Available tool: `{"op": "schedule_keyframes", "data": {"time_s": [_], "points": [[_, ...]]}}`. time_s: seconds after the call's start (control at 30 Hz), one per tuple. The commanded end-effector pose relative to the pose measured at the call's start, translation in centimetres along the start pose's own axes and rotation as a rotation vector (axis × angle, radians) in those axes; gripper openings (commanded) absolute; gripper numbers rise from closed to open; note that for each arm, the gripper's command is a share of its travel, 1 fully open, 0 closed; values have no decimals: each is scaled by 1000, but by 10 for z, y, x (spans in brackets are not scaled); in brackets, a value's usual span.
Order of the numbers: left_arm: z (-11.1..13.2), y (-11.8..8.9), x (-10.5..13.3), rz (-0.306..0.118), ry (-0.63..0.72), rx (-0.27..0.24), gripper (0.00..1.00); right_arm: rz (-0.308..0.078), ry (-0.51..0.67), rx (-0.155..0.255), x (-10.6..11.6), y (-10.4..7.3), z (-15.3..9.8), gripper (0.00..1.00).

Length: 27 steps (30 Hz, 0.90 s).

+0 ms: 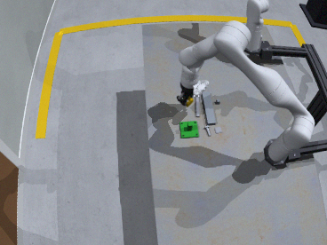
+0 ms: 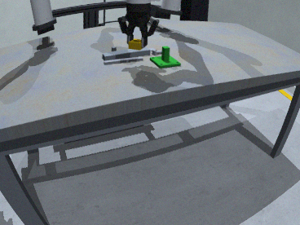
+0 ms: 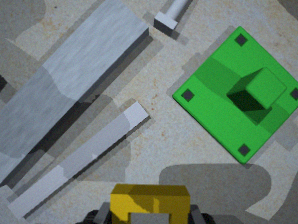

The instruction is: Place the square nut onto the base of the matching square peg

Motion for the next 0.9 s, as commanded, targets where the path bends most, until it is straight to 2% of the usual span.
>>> {"op": "schedule_keyframes", "data": {"time_s": [0.0, 0.3, 0.87], "points": [[2, -1, 0, -3, 17, 0, 17, -2, 0, 0, 0, -1, 0, 1000], [14, -1, -7, -1, 99, 4, 17, -2, 0, 0, 0, -1, 0, 1000], [56, 0, -36, 2, 437, 8, 17, -2, 0, 0, 0, -1, 0, 1000]]}}
Point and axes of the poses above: on each arm, the point where the finger pads meet when closed, its own y axis out along the fingers, its own z axis across the jaws, x = y × z, the point moved 1 cm from there along -y, back along the fingers, and after that the axes turned 11 degrees about -y, right-handed, at the moved point
